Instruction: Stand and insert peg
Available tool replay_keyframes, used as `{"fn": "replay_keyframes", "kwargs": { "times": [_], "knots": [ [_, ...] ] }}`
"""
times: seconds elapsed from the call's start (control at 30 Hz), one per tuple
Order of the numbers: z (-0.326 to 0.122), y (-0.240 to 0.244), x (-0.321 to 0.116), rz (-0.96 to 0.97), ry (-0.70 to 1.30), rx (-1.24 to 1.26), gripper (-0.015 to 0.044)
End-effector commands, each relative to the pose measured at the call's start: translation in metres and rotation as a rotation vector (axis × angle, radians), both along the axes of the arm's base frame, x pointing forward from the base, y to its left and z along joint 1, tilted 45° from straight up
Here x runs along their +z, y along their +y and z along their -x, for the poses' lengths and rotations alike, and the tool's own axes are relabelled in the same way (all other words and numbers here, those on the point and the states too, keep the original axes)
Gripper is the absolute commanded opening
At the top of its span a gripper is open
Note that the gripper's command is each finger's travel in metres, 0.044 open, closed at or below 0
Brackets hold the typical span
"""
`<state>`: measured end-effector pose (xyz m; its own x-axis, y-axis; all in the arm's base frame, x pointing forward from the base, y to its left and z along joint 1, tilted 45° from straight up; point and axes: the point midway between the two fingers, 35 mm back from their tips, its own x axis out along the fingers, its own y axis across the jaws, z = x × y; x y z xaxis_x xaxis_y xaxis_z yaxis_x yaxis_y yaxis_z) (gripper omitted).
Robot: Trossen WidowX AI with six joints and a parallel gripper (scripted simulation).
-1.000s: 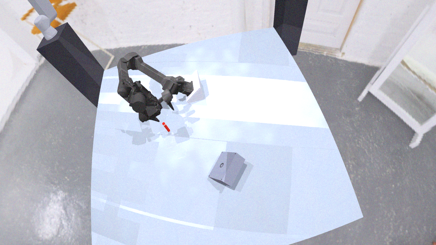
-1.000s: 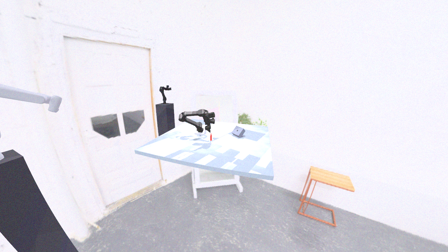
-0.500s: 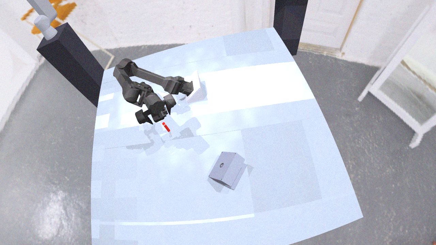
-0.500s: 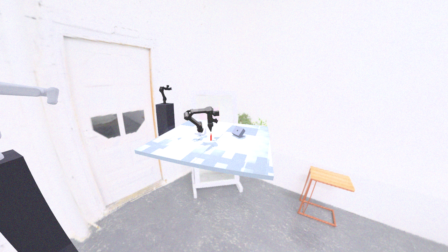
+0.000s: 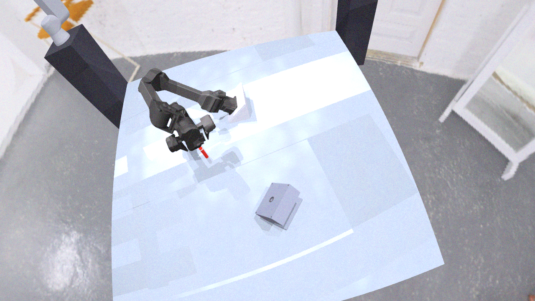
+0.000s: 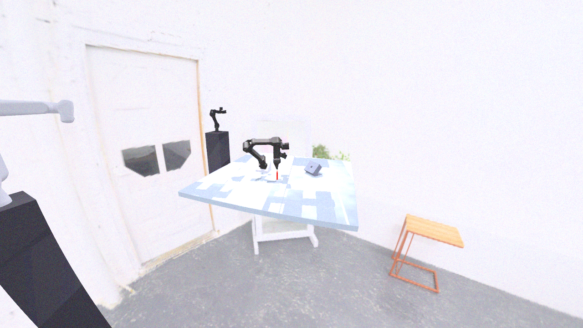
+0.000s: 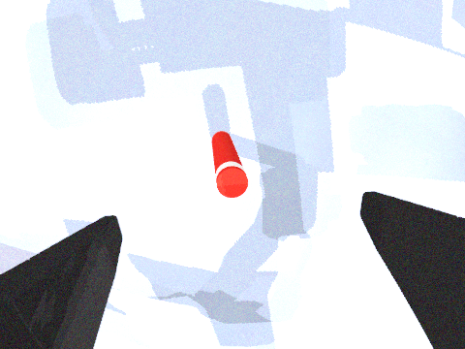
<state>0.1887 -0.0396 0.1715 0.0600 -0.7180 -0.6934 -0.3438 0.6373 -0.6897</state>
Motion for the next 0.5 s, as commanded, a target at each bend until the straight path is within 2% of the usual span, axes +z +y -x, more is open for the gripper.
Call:
{"fn": "replay_keyframes", "kwargs": {
  "times": [0.0, 0.47],
  "knots": [
    [-0.002, -0.004, -0.005, -0.017, 0.028, -0.016, 0.0440],
    [-0.004, -0.015, -0.017, -0.025, 0.032, -0.019, 0.0440]
  ]
}}
